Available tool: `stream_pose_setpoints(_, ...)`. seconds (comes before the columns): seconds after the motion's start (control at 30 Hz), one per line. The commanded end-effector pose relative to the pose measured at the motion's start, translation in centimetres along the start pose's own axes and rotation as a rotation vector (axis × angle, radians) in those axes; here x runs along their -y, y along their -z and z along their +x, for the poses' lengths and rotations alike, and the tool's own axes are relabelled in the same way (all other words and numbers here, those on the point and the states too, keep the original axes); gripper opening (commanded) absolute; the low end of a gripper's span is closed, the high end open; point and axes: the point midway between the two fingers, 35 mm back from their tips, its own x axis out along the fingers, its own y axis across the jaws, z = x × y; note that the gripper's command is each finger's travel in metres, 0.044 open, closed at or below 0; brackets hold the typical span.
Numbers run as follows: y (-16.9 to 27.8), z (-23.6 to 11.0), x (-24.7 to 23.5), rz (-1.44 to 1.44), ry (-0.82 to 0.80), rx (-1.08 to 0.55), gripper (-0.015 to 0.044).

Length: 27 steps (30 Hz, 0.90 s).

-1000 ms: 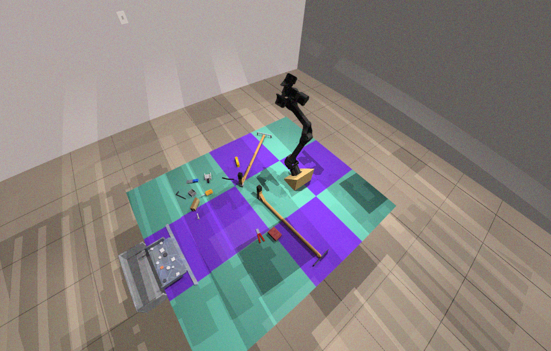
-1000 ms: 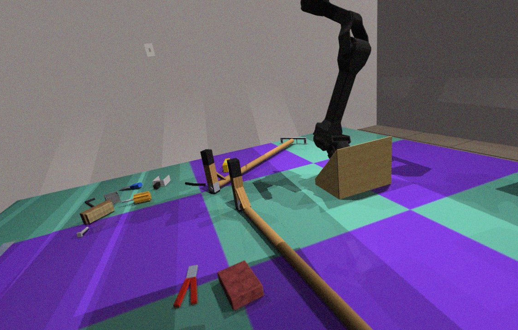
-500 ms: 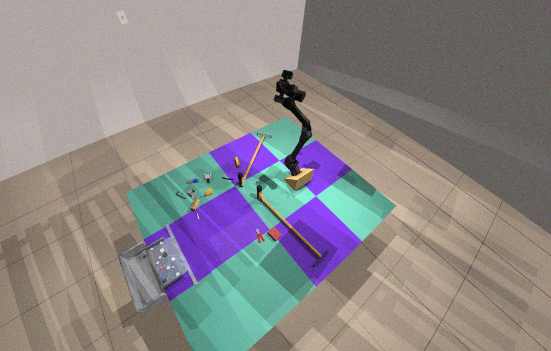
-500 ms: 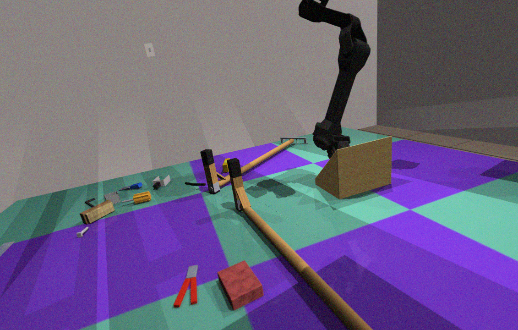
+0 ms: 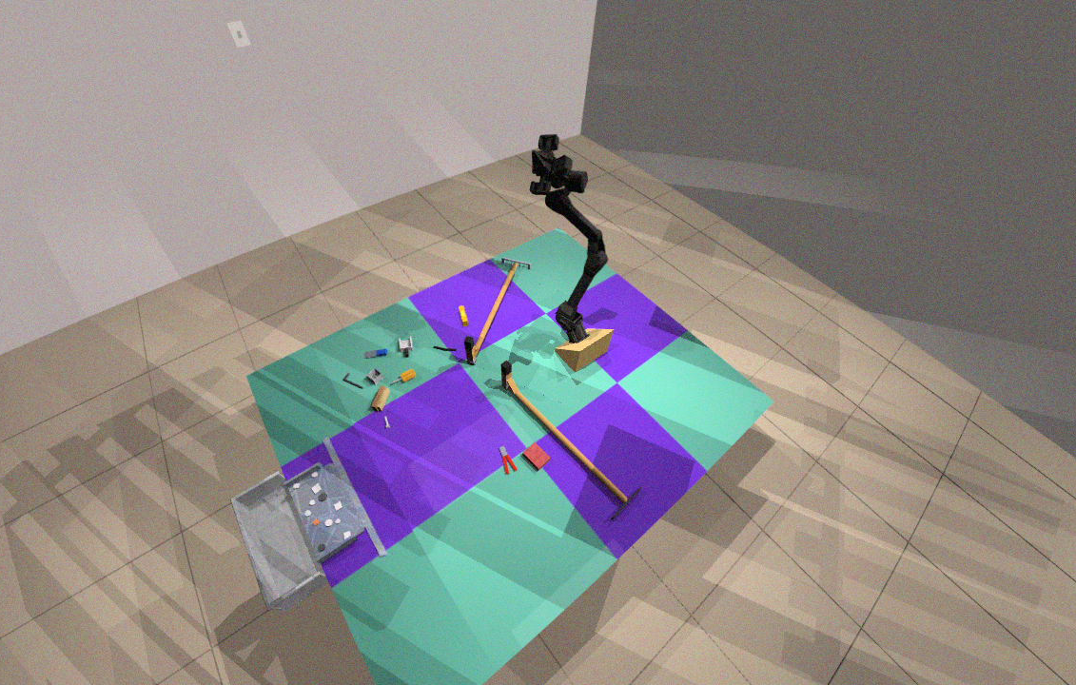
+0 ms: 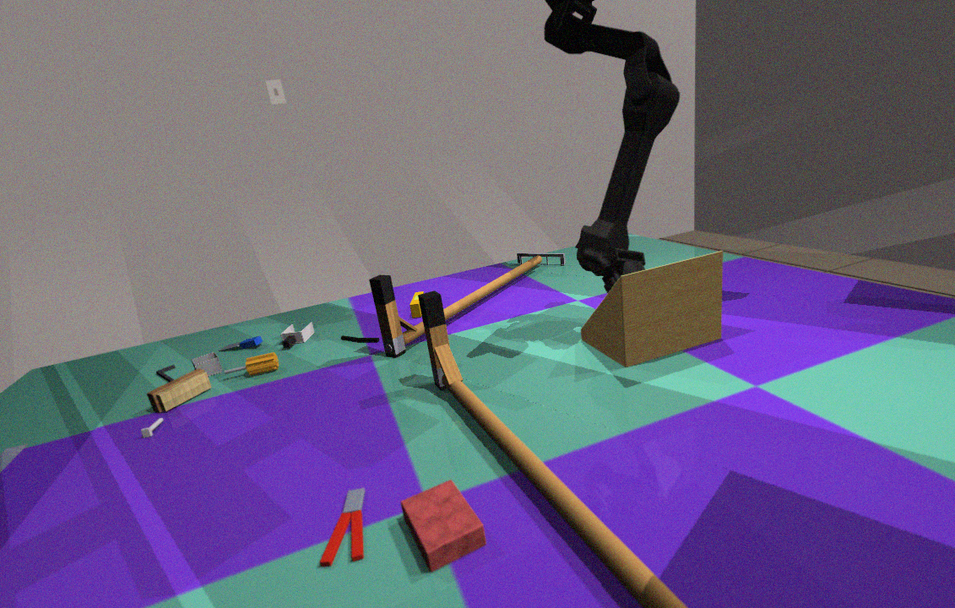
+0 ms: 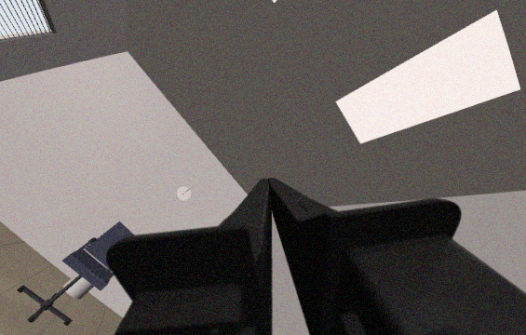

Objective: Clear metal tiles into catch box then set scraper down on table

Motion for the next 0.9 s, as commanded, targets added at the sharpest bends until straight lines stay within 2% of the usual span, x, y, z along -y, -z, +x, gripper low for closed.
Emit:
stream_pose_setpoints(0.0, 1.4, -0.4, 0.7, 0.076, 0.046, -0.008, 0.0000)
stream_pose_setpoints(0.87, 10.6, -3.1, 3.2, 0.507, 0.300, -0.079, 0.0000)
